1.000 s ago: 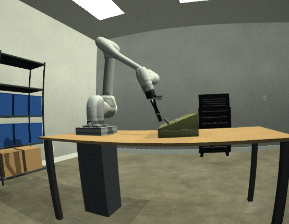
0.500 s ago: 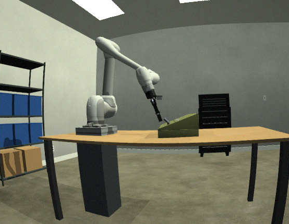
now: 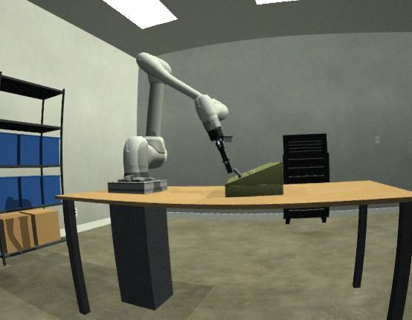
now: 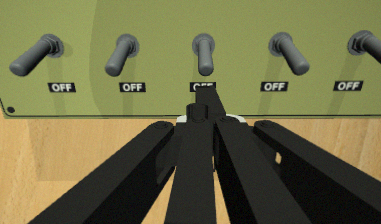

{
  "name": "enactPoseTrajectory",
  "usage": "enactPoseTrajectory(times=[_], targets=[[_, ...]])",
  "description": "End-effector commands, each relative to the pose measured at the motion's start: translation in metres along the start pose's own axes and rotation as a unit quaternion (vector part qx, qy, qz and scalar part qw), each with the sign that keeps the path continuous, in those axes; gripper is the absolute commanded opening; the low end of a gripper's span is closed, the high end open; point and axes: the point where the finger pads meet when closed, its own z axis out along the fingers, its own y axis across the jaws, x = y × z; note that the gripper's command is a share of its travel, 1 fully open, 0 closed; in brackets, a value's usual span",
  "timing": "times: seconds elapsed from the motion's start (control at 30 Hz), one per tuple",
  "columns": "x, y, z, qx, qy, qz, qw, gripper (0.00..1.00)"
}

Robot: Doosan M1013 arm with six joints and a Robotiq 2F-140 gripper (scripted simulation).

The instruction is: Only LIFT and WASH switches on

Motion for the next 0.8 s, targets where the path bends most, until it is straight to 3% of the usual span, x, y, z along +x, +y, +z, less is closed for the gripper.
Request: enactPoseTrajectory(times=[0.0,0.77], targets=[[0.003,0.0,0.0,0.0,0.001,0.0,1.0,0.1],[0.022,0.0,0.0,0.0,0.001,0.0,1.0,0.1]])
